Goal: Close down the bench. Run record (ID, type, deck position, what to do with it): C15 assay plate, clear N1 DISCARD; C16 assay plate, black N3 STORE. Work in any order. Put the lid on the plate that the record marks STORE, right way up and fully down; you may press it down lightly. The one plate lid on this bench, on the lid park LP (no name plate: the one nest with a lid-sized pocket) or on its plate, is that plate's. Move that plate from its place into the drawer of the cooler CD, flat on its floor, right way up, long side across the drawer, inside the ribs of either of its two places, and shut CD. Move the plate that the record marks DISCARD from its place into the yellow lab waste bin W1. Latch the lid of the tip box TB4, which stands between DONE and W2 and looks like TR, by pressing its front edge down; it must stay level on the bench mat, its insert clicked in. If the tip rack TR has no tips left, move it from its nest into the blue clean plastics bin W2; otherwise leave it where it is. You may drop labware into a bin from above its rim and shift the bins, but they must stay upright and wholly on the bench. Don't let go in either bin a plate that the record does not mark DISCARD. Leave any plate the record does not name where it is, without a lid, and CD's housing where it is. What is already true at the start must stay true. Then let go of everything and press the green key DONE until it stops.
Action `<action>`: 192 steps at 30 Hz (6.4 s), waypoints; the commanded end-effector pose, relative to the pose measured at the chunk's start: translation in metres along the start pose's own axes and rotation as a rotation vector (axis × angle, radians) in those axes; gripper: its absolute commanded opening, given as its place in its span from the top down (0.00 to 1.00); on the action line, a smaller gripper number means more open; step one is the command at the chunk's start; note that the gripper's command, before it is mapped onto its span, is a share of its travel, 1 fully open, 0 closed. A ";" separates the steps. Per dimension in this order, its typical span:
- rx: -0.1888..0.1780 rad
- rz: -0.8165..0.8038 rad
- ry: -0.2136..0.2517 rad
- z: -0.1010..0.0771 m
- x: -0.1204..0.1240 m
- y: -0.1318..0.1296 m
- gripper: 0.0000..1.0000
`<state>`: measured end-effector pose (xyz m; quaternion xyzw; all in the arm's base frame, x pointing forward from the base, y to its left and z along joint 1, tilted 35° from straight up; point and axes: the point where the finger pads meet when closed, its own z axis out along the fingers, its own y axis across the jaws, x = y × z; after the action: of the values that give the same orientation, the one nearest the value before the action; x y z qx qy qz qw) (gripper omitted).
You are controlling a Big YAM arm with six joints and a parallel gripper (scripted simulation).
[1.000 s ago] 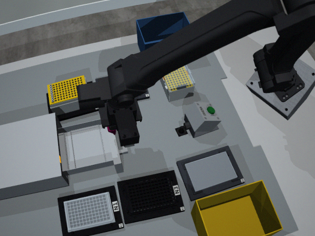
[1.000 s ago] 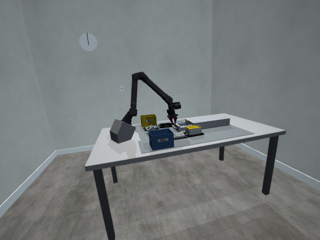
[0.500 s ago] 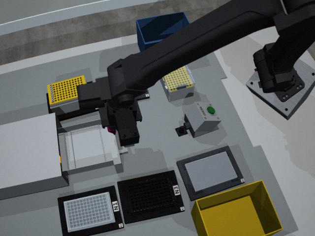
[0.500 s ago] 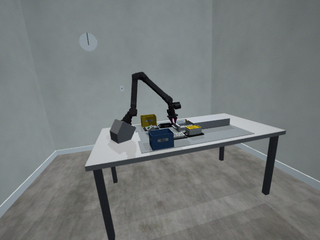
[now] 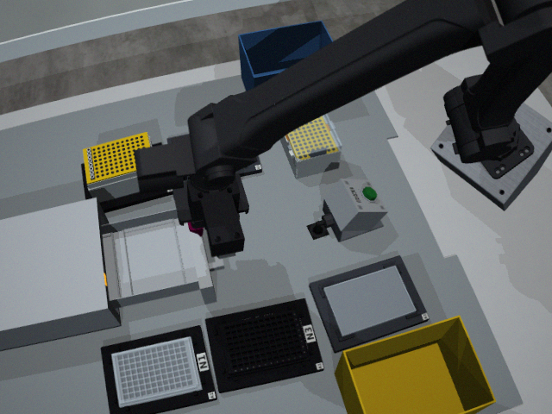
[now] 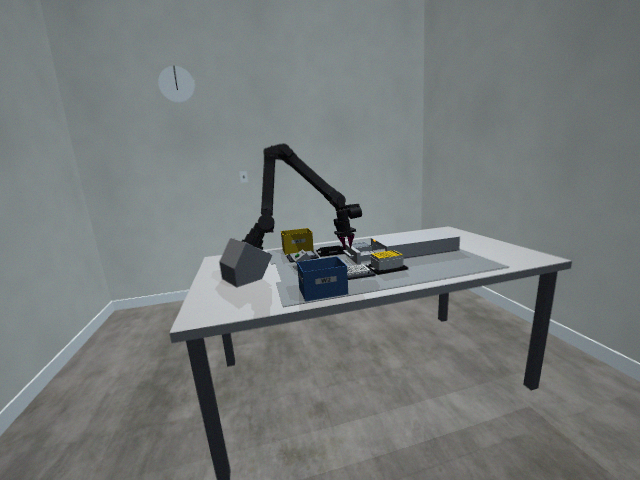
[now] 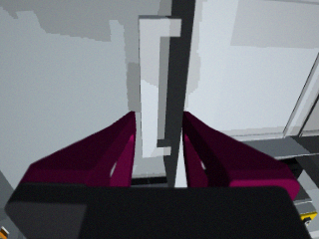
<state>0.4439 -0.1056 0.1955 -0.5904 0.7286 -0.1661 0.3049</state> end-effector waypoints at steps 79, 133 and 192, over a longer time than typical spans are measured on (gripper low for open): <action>-0.134 0.012 -0.031 0.035 -0.004 0.049 0.70; -0.108 0.024 -0.014 -0.002 0.005 0.041 0.70; -0.085 0.002 -0.019 -0.074 0.000 0.015 0.70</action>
<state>0.3775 -0.1076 0.2235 -0.5988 0.7411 -0.1174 0.2800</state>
